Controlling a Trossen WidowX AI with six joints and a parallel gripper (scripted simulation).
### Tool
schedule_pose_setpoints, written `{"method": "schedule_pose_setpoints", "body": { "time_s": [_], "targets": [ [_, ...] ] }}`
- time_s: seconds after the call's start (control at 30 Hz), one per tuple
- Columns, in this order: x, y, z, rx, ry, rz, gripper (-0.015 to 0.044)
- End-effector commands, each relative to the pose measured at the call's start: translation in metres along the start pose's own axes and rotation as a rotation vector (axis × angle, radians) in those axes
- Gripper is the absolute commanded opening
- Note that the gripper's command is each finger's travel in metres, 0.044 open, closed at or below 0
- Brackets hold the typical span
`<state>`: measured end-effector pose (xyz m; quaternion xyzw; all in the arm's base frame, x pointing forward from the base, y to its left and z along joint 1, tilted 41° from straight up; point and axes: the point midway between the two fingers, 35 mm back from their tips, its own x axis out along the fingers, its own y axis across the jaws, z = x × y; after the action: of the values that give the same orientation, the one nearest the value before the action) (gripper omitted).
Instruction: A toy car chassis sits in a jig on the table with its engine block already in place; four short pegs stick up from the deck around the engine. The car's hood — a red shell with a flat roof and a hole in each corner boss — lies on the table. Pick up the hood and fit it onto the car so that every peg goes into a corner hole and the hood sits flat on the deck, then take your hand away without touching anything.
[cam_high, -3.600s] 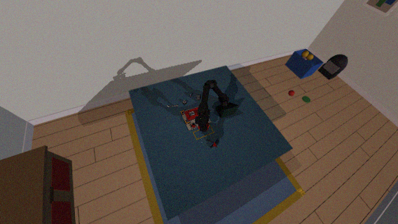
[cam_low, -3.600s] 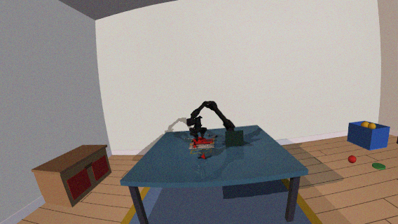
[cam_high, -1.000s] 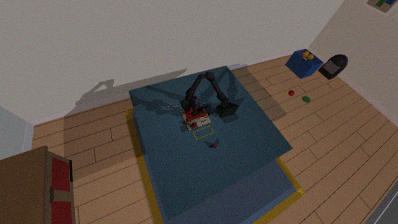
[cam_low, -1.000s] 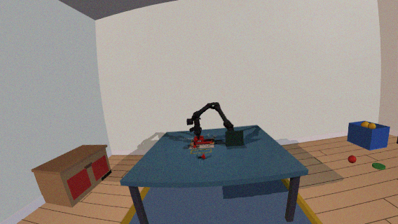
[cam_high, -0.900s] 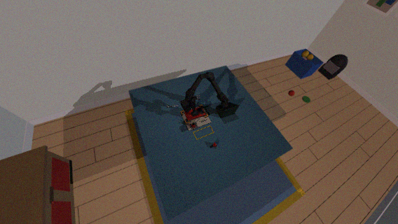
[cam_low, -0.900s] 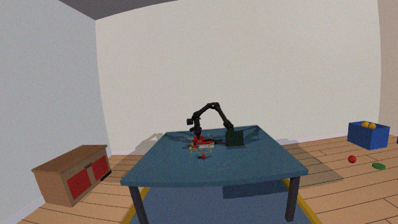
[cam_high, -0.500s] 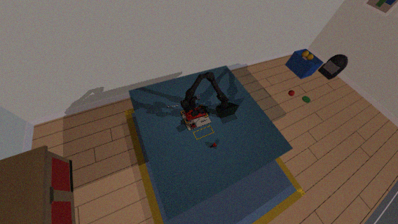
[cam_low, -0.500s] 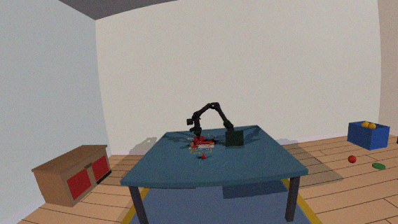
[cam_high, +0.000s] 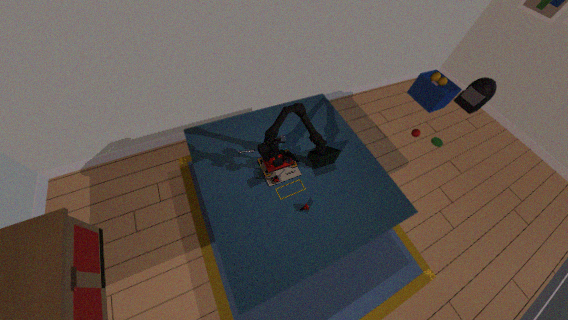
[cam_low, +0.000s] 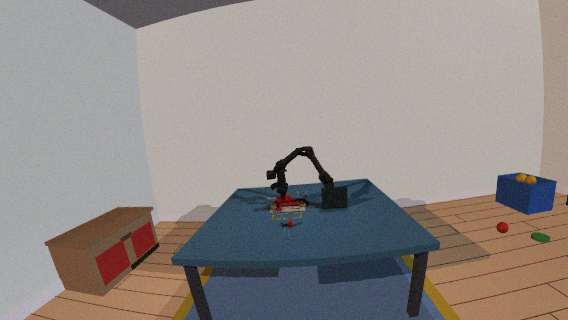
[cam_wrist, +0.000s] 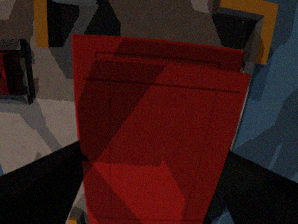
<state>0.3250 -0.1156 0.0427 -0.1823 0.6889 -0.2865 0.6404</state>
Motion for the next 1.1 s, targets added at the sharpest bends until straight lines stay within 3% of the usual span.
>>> {"method": "schedule_pose_setpoints", "body": {
  "time_s": [0.0,1.03,1.07],
  "targets": [
    [0.002,0.000,0.000,-0.005,-0.002,-0.003,0.0000],
    [0.011,0.000,0.000,0.000,0.000,-0.001,0.0000],
    [0.012,0.000,0.000,0.000,0.001,0.000,0.0026]
  ]
}}
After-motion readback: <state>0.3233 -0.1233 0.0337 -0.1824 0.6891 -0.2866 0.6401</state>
